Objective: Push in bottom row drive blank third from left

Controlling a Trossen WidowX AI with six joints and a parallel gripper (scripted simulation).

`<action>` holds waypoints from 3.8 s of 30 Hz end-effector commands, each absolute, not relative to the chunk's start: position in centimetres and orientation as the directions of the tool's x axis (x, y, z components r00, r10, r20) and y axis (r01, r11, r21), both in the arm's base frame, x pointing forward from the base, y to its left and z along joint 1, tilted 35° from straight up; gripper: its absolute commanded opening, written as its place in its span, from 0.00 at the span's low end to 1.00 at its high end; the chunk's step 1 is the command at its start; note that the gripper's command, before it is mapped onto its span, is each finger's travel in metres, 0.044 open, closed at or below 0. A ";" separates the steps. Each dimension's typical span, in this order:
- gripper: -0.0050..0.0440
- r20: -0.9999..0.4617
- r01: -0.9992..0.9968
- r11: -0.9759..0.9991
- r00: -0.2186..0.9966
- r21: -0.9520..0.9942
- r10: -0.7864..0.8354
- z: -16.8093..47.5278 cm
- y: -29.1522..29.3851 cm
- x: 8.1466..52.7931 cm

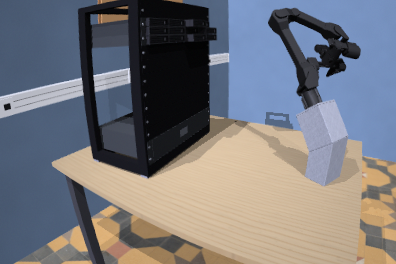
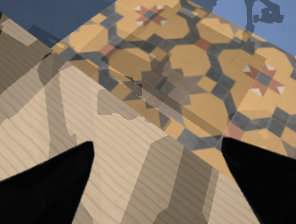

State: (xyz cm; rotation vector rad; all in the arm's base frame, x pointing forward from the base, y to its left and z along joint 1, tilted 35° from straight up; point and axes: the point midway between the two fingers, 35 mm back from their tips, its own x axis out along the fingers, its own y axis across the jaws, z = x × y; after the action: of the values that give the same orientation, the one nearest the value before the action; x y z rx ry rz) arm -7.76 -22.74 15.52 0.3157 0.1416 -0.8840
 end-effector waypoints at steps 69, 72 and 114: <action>1.00 -0.369 0.676 0.710 0.723 0.199 -0.584 14.8 -23.3 -3.3; 1.00 -0.401 0.649 0.735 0.738 0.197 -0.543 14.5 -23.4 -2.2; 1.00 -0.638 0.344 0.933 0.697 -0.102 -0.327 16.1 -18.9 18.3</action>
State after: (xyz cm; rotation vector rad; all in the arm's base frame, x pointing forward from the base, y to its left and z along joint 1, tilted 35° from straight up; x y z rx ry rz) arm 16.53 -19.72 14.73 0.0831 0.7368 -0.3459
